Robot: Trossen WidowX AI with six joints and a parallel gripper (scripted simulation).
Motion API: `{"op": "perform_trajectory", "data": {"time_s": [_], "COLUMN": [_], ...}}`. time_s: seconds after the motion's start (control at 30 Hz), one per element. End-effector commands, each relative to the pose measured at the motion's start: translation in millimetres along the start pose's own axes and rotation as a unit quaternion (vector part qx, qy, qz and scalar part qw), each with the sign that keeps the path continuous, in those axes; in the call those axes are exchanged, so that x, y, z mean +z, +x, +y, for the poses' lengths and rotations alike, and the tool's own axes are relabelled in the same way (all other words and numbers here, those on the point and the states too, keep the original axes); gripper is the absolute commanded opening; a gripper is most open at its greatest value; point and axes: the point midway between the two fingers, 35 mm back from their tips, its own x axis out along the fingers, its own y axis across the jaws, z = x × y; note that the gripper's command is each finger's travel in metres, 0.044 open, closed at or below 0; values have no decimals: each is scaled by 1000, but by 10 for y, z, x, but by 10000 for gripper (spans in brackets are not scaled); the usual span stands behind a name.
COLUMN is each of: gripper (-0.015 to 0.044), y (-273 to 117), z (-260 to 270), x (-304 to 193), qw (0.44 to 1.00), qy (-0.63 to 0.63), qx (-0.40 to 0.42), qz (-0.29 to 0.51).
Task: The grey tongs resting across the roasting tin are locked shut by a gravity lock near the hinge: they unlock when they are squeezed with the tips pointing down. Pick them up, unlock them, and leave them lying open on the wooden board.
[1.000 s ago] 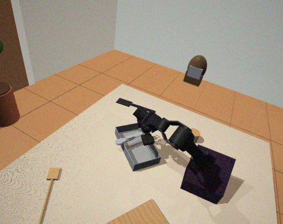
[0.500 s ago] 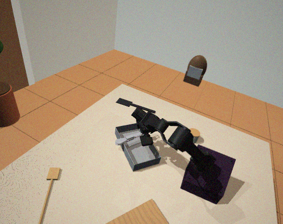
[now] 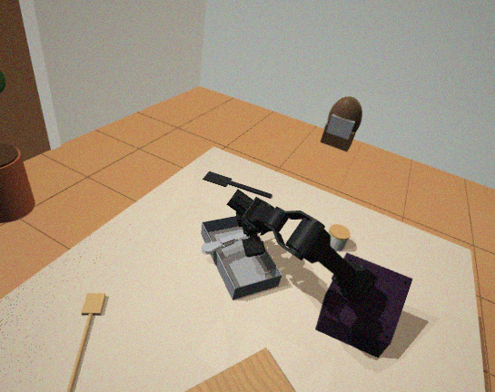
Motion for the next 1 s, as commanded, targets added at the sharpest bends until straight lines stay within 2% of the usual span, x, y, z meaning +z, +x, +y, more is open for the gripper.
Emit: {"op": "perform_trajectory", "data": {"time_s": [0.0,0.97], "gripper": [260,260], "y": [79,547], "z": [12,-9], "x": [-3,14], "qw": [1000,1000], "qy": [2,2], "qx": [1,1], "qz": [-1,0]}}
